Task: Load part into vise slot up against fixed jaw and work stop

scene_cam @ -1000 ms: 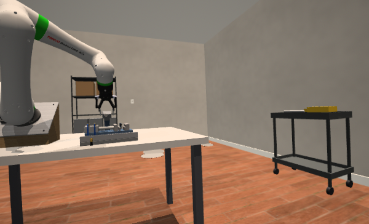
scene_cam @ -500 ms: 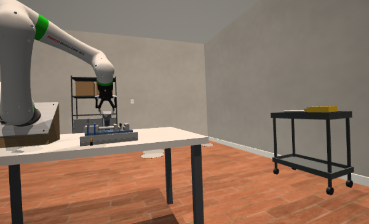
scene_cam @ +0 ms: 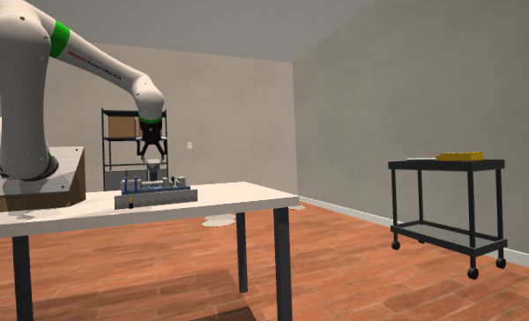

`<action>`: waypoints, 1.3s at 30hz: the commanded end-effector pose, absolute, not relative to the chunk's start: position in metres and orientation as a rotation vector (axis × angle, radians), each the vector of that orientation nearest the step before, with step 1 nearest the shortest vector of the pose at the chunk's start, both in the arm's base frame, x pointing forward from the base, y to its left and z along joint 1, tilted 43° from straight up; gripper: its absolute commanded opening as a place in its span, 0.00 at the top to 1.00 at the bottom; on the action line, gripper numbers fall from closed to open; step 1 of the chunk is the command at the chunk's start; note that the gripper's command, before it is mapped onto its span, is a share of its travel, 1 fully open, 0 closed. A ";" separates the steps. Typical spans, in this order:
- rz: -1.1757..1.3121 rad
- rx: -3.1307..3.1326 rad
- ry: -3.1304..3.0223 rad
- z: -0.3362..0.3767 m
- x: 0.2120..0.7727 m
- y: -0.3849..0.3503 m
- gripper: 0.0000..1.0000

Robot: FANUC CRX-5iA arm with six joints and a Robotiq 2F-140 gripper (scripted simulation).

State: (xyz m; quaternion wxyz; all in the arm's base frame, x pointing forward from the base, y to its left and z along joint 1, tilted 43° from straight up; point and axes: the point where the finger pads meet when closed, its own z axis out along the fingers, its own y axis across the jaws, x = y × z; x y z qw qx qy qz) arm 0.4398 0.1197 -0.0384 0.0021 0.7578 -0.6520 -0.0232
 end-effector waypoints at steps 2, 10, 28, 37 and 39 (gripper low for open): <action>-0.073 2.378 -2.046 -0.039 0.440 0.119 0.49; -0.070 2.377 -2.044 -0.040 0.440 0.118 0.49; -0.035 2.363 -2.032 -0.040 0.440 0.119 0.49; 0.000 2.349 -2.019 -0.040 0.440 0.120 0.49; 0.000 2.349 -2.019 -0.040 0.440 0.120 0.49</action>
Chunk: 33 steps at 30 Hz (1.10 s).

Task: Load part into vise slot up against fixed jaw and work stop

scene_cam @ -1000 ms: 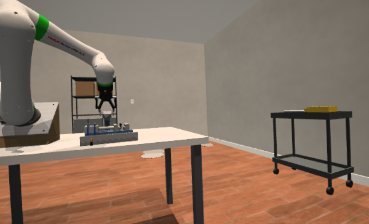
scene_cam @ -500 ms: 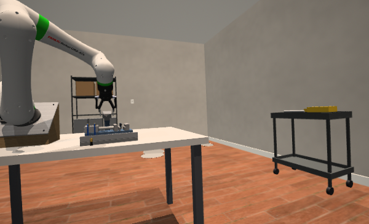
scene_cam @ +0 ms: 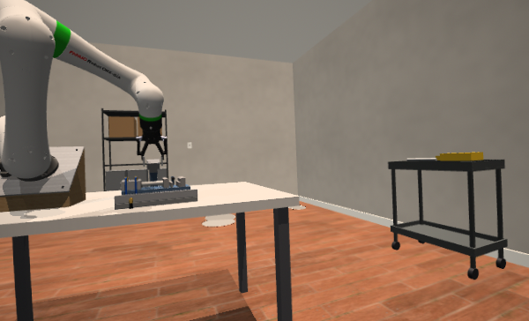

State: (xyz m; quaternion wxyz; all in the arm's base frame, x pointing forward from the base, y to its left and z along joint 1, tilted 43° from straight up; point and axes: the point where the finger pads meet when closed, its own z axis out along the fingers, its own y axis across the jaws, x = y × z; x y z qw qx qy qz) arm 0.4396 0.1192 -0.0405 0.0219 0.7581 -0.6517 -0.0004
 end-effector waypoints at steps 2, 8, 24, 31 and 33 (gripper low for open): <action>0.009 2.345 -2.015 -0.040 0.440 0.120 0.49; 0.041 2.333 -2.003 -0.040 0.440 0.120 0.49; 0.138 2.289 -1.963 -0.041 0.439 0.123 0.49; 0.200 2.260 -1.936 -0.041 0.439 0.124 0.49; 0.209 2.256 -1.932 -0.041 0.439 0.124 0.49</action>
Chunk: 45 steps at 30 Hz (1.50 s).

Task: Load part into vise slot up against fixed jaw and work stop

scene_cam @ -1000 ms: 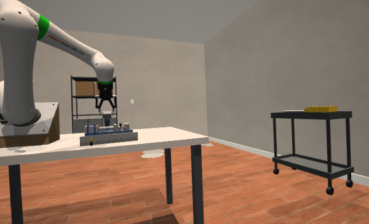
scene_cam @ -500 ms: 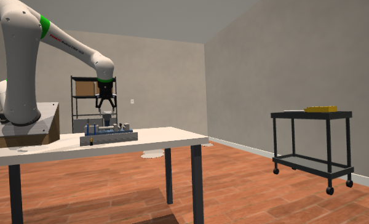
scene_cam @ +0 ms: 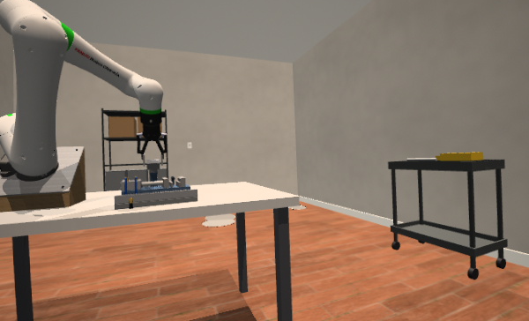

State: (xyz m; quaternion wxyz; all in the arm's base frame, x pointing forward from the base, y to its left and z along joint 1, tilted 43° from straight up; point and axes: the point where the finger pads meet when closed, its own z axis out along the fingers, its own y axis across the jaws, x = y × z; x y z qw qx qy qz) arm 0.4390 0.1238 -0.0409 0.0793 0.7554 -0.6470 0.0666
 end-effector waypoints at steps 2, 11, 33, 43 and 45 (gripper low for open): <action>0.219 2.251 -1.928 -0.041 0.439 0.124 0.49; 0.318 2.200 -1.881 -0.042 0.439 0.127 0.49; 0.596 2.028 -1.726 -0.045 0.438 0.133 0.49; 0.695 1.957 -1.661 -0.047 0.437 0.135 0.49; 0.718 1.939 -1.645 -0.047 0.437 0.136 0.49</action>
